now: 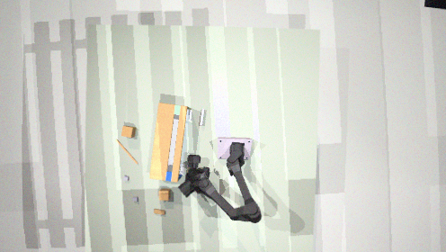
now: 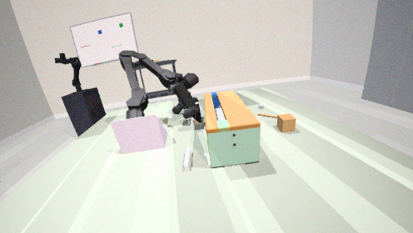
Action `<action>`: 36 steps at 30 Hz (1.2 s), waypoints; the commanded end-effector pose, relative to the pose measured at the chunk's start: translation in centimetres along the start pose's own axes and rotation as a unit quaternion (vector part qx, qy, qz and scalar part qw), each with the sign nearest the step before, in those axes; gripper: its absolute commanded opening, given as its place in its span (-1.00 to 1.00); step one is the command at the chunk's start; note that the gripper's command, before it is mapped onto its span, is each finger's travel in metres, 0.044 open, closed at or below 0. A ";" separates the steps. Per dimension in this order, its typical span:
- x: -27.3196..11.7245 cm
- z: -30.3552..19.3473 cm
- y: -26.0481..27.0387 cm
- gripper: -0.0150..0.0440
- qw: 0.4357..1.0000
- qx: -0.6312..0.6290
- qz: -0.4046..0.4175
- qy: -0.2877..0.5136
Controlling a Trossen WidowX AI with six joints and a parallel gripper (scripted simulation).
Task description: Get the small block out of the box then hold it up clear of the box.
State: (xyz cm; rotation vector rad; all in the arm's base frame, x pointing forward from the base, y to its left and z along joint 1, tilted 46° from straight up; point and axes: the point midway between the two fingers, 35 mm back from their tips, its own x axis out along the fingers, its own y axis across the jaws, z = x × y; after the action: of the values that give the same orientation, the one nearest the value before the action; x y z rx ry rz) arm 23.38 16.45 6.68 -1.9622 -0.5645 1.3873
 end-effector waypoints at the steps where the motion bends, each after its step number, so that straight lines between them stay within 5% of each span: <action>1: -0.5 -0.4 0.1 -0.49 1.000 0.002 0.003 0.001; 18: -5.7 -2.5 0.0 -0.49 1.000 0.013 0.001 -0.001; 36: -6.7 -2.6 0.9 -0.49 0.928 0.373 0.007 -0.018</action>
State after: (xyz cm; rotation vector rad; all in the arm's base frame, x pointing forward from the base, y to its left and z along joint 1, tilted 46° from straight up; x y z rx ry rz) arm 23.50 10.81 10.88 -1.4378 -0.0938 1.3887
